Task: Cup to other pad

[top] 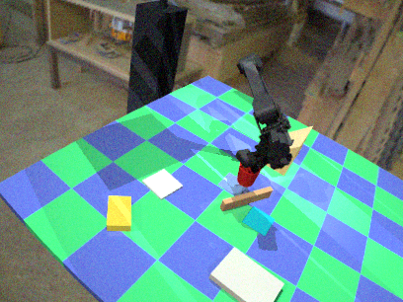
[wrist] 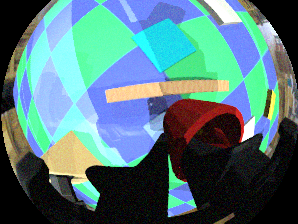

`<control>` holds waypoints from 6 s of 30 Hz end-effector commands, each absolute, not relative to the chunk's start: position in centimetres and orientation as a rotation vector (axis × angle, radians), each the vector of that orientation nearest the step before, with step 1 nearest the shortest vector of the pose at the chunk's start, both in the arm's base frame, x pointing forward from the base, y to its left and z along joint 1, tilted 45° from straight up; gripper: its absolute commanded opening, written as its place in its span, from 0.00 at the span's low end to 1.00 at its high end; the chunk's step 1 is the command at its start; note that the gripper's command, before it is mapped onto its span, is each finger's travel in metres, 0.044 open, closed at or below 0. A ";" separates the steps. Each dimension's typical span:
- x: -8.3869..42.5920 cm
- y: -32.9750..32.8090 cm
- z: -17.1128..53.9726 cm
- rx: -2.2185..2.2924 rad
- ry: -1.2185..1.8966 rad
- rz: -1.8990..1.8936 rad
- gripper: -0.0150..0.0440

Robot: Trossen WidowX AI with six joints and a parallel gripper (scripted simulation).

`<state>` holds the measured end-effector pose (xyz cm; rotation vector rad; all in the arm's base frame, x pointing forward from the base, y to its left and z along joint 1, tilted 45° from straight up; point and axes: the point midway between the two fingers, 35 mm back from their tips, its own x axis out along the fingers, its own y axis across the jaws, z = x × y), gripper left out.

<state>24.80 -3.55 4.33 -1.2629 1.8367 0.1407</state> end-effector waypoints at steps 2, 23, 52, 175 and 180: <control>25.4 -2.9 3.7 -1.256 1.834 0.142 0.25; 27.6 -0.7 1.5 -1.254 1.832 0.142 0.25; 30.6 2.4 -1.6 -1.252 1.829 0.142 0.25; 32.1 3.6 -3.4 -1.257 1.828 0.143 1.00; 32.4 4.9 -2.0 -1.254 1.828 0.144 1.00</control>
